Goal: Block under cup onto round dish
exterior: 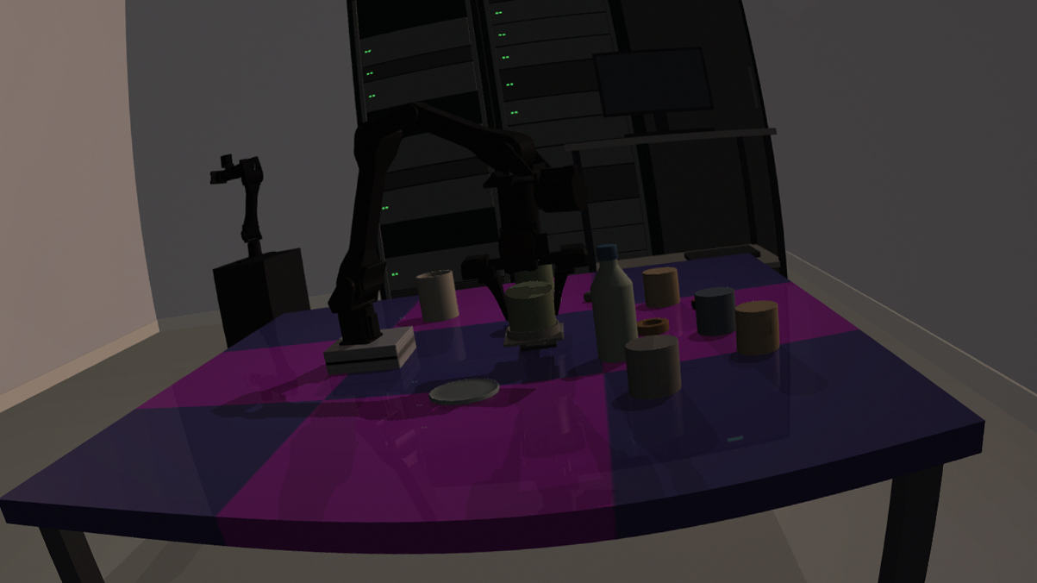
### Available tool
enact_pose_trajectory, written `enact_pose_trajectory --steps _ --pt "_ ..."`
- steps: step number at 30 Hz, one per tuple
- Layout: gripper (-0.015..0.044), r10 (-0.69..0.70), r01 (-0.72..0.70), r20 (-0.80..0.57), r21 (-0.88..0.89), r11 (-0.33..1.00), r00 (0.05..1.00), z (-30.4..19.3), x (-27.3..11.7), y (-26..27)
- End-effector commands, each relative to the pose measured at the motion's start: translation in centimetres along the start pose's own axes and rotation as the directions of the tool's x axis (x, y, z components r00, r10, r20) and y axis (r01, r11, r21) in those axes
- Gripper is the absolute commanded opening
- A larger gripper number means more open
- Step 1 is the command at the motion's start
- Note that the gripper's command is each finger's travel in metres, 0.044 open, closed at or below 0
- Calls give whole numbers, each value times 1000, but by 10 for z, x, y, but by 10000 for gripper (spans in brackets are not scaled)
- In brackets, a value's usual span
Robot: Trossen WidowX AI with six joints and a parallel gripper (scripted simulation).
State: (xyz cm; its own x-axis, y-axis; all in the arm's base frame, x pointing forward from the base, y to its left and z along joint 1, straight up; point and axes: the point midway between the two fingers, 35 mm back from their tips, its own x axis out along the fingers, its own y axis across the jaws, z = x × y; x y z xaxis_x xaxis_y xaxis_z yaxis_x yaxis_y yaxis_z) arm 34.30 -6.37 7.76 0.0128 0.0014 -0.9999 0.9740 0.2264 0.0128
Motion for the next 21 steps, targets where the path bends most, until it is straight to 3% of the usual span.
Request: enact_pose_trajectory --steps 1,21 --pt "0 20 -20 13 6 1000 1000 2 -10 4" --pt "0 20 -20 13 6 1000 1000 3 -36 4"
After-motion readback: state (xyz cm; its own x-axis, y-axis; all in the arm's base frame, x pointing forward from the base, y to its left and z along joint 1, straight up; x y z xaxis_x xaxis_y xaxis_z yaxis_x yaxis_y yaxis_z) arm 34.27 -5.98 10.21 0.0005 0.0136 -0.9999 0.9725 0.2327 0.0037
